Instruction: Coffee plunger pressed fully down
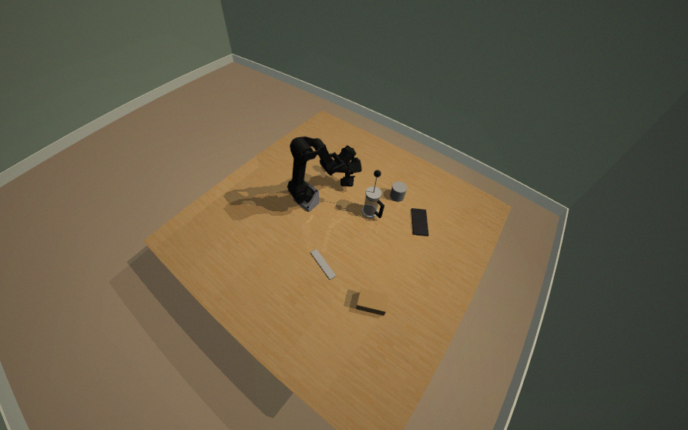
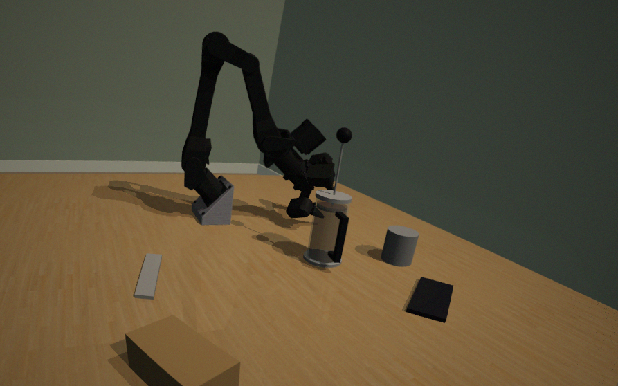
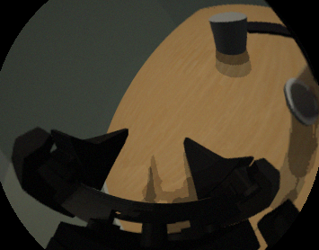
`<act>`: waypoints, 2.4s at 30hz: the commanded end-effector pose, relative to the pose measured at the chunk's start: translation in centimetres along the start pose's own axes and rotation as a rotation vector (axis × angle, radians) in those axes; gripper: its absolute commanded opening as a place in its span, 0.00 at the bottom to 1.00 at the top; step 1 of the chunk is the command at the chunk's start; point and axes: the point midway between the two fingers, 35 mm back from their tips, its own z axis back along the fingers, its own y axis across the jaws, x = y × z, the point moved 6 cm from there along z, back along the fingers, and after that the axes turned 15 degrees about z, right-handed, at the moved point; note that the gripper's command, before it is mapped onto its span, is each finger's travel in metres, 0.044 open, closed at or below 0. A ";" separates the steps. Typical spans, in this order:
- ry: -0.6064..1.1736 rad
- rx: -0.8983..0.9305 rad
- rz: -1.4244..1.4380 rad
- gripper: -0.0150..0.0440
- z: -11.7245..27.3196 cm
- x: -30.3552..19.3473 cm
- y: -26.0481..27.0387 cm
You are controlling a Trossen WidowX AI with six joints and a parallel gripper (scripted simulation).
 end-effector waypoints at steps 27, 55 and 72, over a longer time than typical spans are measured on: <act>-0.356 -0.678 0.403 1.00 22.5 17.3 3.1; -0.364 -0.779 0.436 1.00 22.0 15.1 -1.6; -0.366 -0.781 0.435 1.00 20.2 16.4 -3.3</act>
